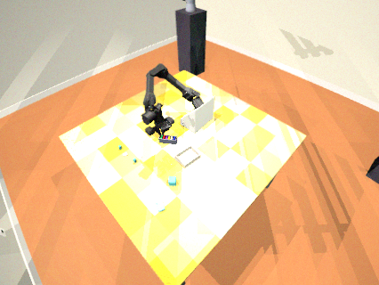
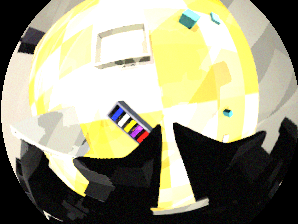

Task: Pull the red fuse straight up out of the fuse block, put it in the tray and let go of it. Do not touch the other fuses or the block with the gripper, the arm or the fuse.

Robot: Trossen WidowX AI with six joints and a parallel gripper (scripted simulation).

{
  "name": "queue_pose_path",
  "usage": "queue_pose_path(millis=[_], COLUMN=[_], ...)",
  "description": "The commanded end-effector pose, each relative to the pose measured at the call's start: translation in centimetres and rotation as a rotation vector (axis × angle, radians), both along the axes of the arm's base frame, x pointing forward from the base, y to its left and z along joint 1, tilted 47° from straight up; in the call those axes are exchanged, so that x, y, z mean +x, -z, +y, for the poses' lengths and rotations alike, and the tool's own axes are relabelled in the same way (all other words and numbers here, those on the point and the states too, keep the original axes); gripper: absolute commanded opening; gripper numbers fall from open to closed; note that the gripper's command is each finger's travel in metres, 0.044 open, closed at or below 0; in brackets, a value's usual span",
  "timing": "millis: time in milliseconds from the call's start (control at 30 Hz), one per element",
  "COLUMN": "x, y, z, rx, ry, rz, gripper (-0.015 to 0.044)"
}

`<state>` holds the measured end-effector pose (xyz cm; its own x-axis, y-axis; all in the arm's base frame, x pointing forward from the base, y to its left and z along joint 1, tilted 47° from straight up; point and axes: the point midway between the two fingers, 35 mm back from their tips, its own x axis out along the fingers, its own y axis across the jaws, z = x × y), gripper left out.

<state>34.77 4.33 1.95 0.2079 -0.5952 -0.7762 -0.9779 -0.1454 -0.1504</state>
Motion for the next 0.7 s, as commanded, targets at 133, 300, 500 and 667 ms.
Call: queue_pose_path(millis=[133,300,500,667], x=[-2.98,-2.98,-3.21,-3.21], y=[-0.16,-0.16,-0.02,-0.02], z=[-6.40,-6.40,-6.32,-6.32], rx=[0.013,0.013,0.013,0.013], ry=[0.701,0.701,0.701,0.701], rz=[-0.559,-0.559,-0.559,-0.559], gripper=[0.0064,0.0064,0.0064,0.0064])
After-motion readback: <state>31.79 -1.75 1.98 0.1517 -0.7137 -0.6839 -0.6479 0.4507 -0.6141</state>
